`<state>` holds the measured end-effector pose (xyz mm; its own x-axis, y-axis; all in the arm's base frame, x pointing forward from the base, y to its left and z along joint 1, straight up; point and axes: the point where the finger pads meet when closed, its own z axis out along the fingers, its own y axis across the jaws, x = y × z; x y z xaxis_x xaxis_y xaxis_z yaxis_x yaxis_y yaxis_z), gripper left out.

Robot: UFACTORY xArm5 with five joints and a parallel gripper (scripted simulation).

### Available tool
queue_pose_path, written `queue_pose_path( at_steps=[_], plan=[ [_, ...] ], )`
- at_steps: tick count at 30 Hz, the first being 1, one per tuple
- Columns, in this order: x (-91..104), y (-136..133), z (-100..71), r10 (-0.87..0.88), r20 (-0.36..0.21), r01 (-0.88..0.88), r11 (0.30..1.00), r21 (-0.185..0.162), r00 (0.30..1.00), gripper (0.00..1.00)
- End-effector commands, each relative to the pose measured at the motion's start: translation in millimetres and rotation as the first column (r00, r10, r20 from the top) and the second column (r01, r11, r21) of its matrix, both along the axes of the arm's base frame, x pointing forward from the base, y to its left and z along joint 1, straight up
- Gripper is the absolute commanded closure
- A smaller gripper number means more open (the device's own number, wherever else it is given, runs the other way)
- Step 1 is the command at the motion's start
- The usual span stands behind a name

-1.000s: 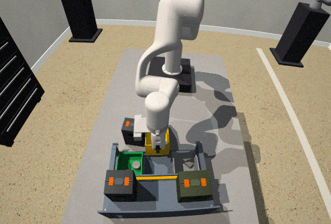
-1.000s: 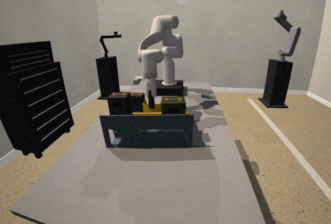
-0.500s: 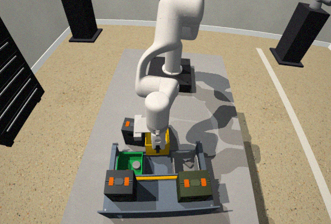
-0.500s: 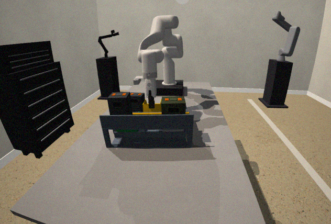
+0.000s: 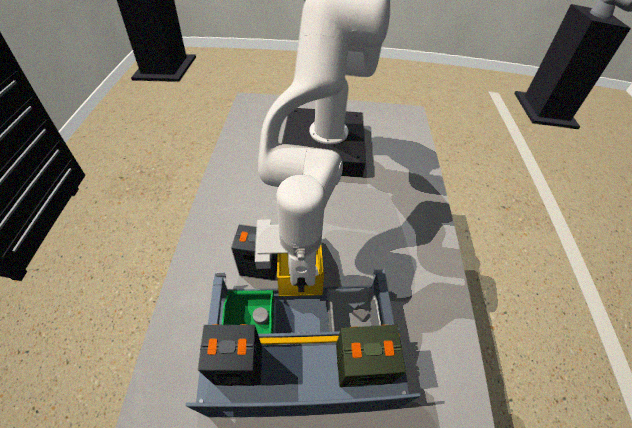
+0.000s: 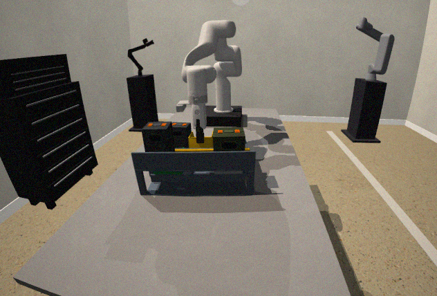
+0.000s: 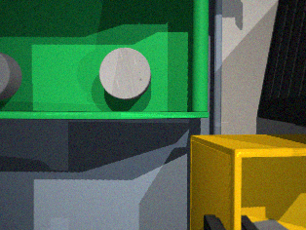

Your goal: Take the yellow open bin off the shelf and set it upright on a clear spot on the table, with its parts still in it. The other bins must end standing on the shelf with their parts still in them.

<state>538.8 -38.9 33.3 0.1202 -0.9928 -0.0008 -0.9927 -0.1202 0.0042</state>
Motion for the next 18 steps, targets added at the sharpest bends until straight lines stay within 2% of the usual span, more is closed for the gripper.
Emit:
queue_pose_path(
  at_steps=[1, 18],
  plan=[
    [1.3, -0.1, 1.6, 0.0, 0.004, 0.0, 1.0, 0.0, 1.0, 0.92],
    [1.3, -0.1, 1.5, 0.0, 0.004, 0.0, 1.0, 0.0, 1.0, 0.94]
  ],
)
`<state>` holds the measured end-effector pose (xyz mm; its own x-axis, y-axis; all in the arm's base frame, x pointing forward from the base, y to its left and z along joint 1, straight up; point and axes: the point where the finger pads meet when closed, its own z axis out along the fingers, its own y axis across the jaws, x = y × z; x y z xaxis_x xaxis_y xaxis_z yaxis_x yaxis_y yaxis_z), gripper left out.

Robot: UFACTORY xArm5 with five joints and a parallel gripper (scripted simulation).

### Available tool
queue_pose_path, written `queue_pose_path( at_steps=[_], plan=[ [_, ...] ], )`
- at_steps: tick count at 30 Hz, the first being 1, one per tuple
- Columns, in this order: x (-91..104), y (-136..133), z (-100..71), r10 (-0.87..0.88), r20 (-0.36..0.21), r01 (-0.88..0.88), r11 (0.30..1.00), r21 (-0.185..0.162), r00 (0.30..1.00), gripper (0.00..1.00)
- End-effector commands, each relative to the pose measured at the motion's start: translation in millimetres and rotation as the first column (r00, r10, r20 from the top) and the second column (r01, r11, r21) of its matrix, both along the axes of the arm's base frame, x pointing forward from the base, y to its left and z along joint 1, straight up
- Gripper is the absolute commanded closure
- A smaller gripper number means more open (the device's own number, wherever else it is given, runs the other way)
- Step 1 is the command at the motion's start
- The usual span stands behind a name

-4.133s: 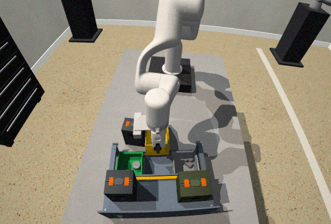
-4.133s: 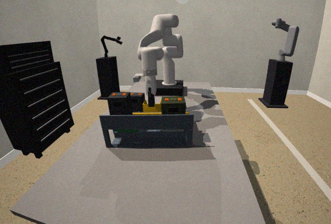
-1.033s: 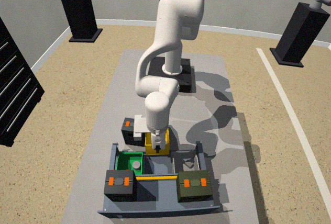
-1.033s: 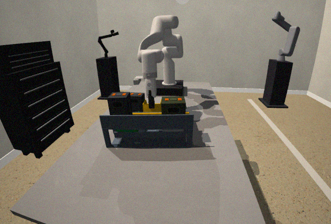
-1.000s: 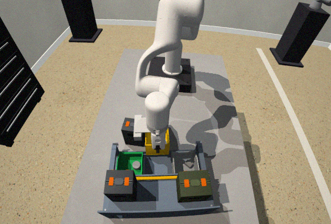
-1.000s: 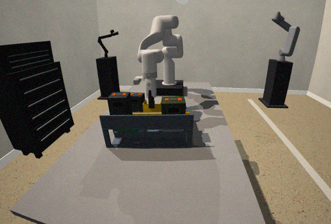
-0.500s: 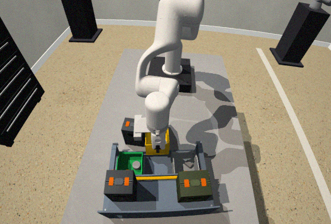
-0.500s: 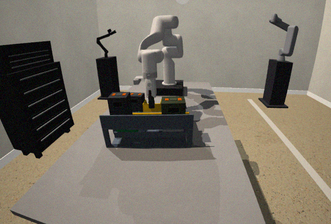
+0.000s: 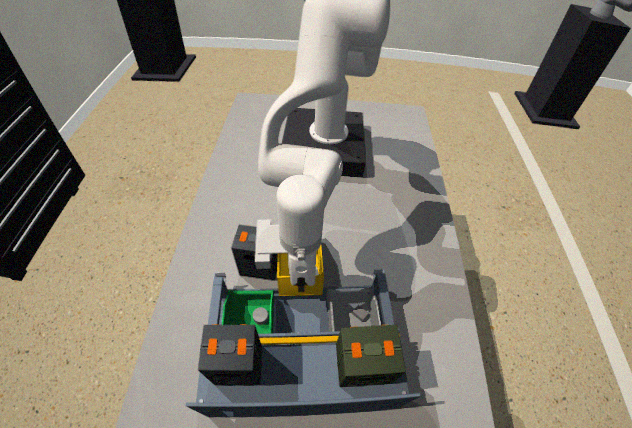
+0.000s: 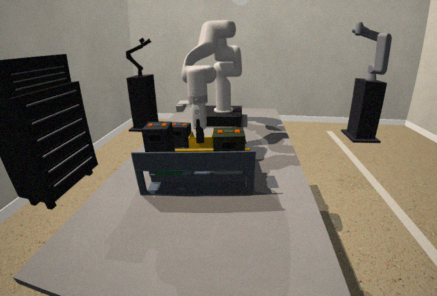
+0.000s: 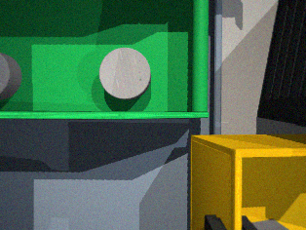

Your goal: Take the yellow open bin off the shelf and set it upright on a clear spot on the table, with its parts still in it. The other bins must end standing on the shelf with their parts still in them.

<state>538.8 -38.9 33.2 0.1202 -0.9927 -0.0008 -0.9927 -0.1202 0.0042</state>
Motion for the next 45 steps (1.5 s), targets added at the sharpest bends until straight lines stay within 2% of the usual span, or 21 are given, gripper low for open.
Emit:
queue_pose_path(
  at_steps=[1, 45],
  plan=[
    [1.3, -0.1, 1.6, 0.0, 0.004, 0.0, 1.0, 0.0, 1.0, 0.94],
    [0.8, -0.1, 1.1, 0.0, 0.002, 0.0, 1.0, 0.0, 1.0, 0.99]
  ],
)
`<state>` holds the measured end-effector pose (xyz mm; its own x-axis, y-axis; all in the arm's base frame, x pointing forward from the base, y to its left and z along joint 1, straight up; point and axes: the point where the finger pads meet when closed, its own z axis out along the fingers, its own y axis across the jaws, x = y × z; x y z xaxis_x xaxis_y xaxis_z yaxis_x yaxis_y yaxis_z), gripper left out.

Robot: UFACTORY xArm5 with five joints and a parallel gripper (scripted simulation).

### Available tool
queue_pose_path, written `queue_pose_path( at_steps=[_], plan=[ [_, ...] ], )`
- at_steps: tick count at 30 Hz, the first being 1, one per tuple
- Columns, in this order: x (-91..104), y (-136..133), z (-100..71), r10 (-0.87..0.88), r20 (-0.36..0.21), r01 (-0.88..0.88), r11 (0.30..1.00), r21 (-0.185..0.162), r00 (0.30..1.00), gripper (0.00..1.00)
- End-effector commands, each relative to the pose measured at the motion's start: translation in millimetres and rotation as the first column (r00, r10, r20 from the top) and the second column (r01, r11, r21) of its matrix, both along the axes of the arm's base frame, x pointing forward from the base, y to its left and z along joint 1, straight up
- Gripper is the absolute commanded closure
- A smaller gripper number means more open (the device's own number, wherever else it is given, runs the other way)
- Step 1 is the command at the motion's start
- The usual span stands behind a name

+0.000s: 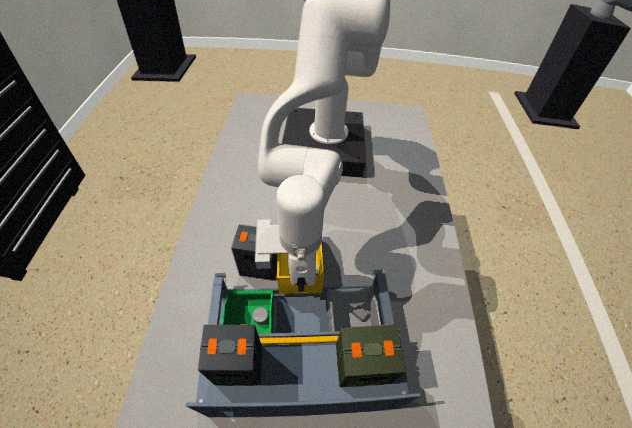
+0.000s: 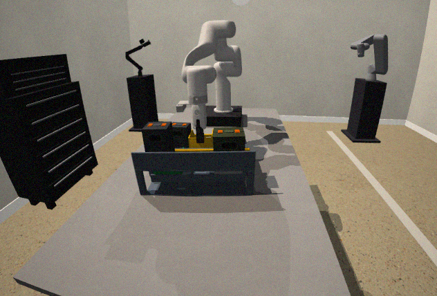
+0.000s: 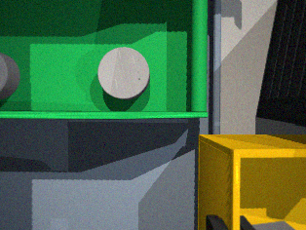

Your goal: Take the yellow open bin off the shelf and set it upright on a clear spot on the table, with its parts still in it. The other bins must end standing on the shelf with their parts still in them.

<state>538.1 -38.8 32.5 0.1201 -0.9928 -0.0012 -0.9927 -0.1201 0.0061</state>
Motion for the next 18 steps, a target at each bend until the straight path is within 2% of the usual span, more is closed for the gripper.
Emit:
queue_pose_path(
  at_steps=[1, 18],
  plan=[
    [1.5, -0.1, 1.8, 0.0, 0.004, 0.0, 1.0, 0.0, 1.0, 0.99],
    [1.5, -0.1, 1.8, 0.0, 0.004, 0.0, 1.0, 0.0, 1.0, 1.0]
  ],
)
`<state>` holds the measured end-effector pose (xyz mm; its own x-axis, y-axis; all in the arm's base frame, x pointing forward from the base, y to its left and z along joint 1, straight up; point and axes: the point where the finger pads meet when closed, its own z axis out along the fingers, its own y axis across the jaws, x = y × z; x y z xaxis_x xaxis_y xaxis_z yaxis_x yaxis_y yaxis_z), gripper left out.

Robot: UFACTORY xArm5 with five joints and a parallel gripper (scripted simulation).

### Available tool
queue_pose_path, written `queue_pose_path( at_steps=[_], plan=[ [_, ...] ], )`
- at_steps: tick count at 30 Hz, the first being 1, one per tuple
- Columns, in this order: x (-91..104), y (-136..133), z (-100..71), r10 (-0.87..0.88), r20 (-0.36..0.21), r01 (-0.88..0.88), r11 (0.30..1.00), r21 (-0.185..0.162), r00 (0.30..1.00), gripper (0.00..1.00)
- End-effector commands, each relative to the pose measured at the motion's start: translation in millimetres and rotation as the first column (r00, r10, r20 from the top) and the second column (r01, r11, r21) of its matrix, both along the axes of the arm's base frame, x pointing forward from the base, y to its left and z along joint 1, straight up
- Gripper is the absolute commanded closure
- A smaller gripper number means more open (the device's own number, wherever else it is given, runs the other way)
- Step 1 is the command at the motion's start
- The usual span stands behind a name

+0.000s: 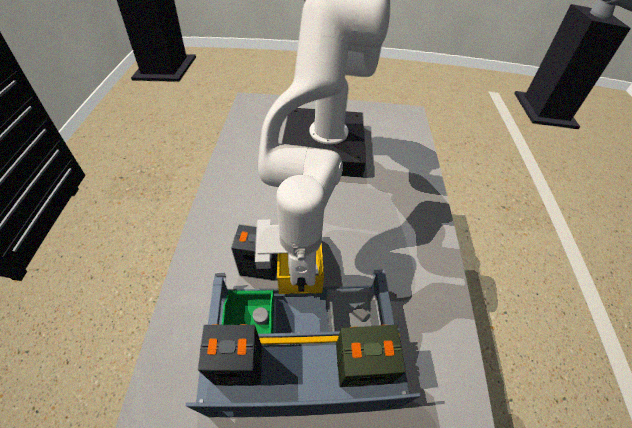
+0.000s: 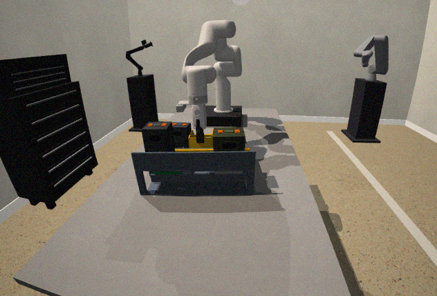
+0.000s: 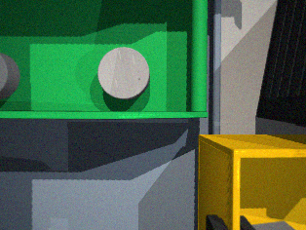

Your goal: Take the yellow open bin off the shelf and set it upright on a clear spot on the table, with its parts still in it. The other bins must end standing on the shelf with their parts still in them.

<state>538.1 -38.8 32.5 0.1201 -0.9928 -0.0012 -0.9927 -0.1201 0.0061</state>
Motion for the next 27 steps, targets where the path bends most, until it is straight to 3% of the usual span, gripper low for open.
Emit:
queue_pose_path(
  at_steps=[1, 27],
  plan=[
    [1.5, -0.1, 1.8, 0.0, 0.004, 0.0, 1.0, 0.0, 1.0, 1.0],
    [1.5, -0.1, 5.8, 0.0, 0.005, 0.0, 1.0, -0.005, 1.0, 1.0]
  ],
)
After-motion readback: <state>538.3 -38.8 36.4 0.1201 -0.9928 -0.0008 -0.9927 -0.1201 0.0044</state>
